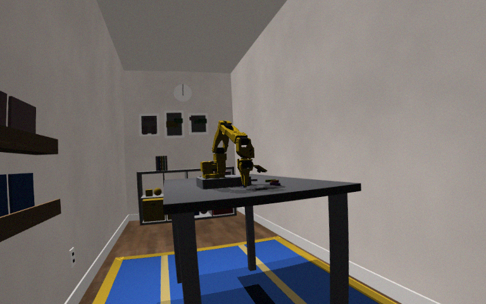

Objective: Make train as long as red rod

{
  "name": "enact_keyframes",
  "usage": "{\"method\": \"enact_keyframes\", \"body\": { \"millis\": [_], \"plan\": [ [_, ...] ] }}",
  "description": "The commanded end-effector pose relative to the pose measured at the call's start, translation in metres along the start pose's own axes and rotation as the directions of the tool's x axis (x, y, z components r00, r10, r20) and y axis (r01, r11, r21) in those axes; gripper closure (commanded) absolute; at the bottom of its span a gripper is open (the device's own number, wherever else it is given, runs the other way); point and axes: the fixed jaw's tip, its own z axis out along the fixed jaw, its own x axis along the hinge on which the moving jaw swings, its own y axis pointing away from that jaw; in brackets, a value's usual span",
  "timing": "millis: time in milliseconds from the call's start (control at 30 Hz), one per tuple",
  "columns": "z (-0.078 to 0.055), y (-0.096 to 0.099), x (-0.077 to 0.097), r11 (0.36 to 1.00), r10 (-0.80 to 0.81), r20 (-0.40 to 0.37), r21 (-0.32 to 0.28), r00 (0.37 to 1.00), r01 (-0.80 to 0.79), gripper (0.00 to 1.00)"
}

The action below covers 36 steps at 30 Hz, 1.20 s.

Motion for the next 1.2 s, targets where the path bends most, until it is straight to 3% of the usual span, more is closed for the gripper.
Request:
{"method": "enact_keyframes", "body": {
  "millis": [0, 1167],
  "plan": [
    [0.0038, 0.003, 0.0016, 1.0, 0.014, -0.003, -0.016, 1.0, -0.014, 1.0],
    [0.002, 0.0003, -0.0008, 1.0, 0.008, 0.0, -0.007, 1.0, -0.008, 1.0]
  ]
}}
